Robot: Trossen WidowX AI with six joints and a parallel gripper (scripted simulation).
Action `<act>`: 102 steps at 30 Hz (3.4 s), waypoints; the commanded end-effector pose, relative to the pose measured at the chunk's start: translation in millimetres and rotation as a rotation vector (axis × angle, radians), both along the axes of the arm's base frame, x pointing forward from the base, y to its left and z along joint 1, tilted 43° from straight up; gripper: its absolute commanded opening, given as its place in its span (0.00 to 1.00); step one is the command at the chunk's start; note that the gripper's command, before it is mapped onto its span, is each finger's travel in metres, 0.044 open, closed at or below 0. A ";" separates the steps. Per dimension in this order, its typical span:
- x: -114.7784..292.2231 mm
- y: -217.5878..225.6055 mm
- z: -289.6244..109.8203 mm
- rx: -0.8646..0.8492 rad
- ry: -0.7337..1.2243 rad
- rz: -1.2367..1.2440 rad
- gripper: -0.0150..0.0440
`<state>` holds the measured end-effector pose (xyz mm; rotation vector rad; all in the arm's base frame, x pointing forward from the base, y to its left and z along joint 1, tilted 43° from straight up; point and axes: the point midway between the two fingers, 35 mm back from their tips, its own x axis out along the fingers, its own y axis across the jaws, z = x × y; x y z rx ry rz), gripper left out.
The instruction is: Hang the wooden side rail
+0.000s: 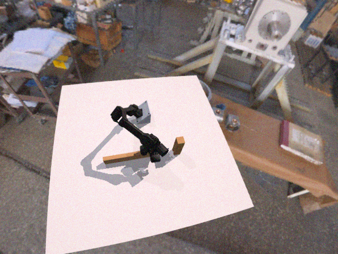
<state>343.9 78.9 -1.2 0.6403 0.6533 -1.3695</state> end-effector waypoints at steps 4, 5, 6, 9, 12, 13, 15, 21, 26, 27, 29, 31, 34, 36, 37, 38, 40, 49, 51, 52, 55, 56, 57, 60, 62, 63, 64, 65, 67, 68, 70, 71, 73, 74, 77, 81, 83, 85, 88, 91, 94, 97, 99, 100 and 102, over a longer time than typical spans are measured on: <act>1.6 6.0 5.0 0.001 -0.015 0.012 0.25; 1.6 6.1 5.1 0.001 -0.015 0.012 0.25; 1.6 6.3 5.3 0.001 -0.015 0.012 0.25; 1.5 6.6 5.6 0.001 -0.015 0.012 0.25; 1.5 6.9 6.0 0.001 -0.015 0.012 0.25; 1.4 7.0 6.1 0.001 -0.015 0.012 0.25; 1.4 7.3 6.4 0.001 -0.015 0.012 0.25; 1.3 7.9 7.1 0.002 -0.015 0.012 0.25; 1.2 8.5 7.7 0.002 -0.015 0.012 0.25; 1.2 8.6 7.8 0.002 -0.015 0.012 0.25; 1.1 8.8 8.1 0.002 -0.015 0.012 0.25; 1.1 9.0 8.3 0.002 -0.015 0.012 0.25; 1.1 9.4 8.7 0.002 -0.015 0.012 0.25; 1.0 9.6 9.0 0.002 -0.015 0.012 0.25; 1.0 9.7 9.1 0.002 -0.015 0.012 0.25; 1.0 9.8 9.2 0.002 -0.015 0.012 0.25; 0.9 10.0 9.4 0.002 -0.015 0.012 0.25; 0.8 11.0 10.5 0.002 -0.015 0.012 0.25; 0.7 11.3 10.8 0.002 -0.015 0.012 0.25; 0.7 11.4 10.9 0.002 -0.015 0.012 0.25; 0.7 11.7 11.3 0.002 -0.015 0.012 0.25; 0.7 11.8 11.4 0.002 -0.015 0.012 0.25; 0.6 11.9 11.5 0.002 -0.015 0.012 0.25; 0.6 12.2 11.9 0.002 -0.015 0.012 0.25; 0.6 12.5 12.1 0.002 -0.015 0.012 0.25; 0.5 12.6 12.3 0.002 -0.015 0.012 0.25; 0.5 12.7 12.4 0.002 -0.015 0.012 0.25; 0.5 12.8 12.5 0.002 -0.015 0.012 0.25; 0.5 13.0 12.8 0.002 -0.015 0.012 0.25; 0.4 13.1 12.9 0.002 -0.015 0.012 0.25; 0.4 13.4 13.1 0.002 -0.015 0.012 0.25; 0.4 13.5 13.3 0.002 -0.015 0.012 0.25; 0.4 13.7 13.5 0.002 -0.015 0.012 0.25; 0.3 13.8 13.6 0.002 -0.015 0.012 0.25; 0.3 14.1 14.0 0.002 -0.015 0.012 0.25; 0.2 14.6 14.5 0.002 -0.015 0.012 0.25; 0.2 14.8 14.7 0.002 -0.015 0.012 0.25; 0.1 15.0 15.0 0.002 -0.015 0.012 0.25; 0.1 15.4 15.3 0.002 -0.015 0.012 0.25; 0.0 15.7 15.7 0.002 -0.015 0.012 0.25; 0.0 16.0 16.1 0.002 -0.015 0.012 0.25; -0.1 16.3 16.4 0.002 -0.015 0.012 0.25; -0.1 16.6 16.7 0.002 -0.015 0.012 0.25; -0.1 16.7 16.8 0.002 -0.015 0.012 0.25; -0.2 16.9 17.1 0.002 -0.015 0.012 0.25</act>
